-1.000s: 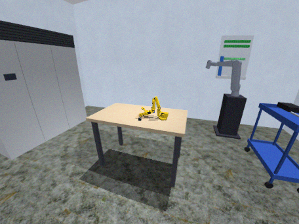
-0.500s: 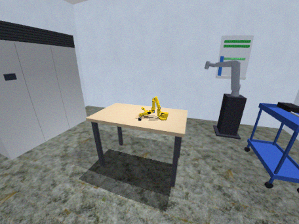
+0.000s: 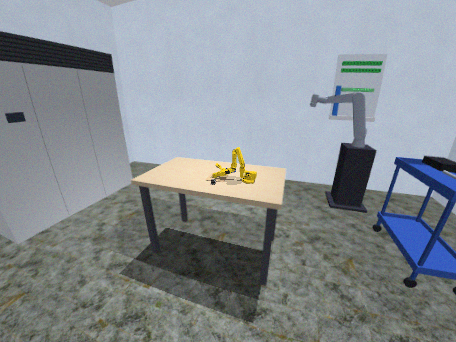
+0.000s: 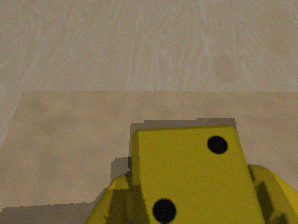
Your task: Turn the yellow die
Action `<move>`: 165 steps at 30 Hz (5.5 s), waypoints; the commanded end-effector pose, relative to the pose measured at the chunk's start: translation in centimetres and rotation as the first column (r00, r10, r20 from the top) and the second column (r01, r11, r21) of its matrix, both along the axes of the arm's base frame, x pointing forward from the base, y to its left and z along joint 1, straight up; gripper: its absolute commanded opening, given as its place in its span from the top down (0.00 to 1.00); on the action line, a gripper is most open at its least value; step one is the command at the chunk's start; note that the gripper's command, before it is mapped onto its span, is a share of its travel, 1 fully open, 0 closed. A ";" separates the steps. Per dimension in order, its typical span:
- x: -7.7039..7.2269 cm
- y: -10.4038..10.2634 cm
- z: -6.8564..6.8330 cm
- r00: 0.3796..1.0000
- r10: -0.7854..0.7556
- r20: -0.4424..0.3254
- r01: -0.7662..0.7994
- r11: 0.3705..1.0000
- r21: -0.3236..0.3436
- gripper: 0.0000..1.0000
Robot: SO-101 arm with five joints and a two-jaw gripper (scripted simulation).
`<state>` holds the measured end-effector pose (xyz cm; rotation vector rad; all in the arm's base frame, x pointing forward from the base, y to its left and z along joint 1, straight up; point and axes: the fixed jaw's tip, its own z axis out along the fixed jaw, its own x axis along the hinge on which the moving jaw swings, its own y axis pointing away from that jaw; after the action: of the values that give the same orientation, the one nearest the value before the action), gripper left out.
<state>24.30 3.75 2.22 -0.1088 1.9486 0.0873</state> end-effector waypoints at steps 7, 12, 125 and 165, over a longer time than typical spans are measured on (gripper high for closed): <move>0.7 0.0 1.1 0.998 -0.006 0.058 0.005 1.000 0.012 0.71; 0.7 0.0 1.1 0.998 -0.006 0.058 0.005 1.000 0.012 0.67; -2.4 -3.0 7.6 0.807 -0.110 -0.581 0.070 0.993 -0.091 0.64; -7.6 -3.8 10.2 0.605 -0.133 -0.785 0.075 0.991 -0.111 0.64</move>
<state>16.39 -0.02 11.43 0.0134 2.9257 -0.0152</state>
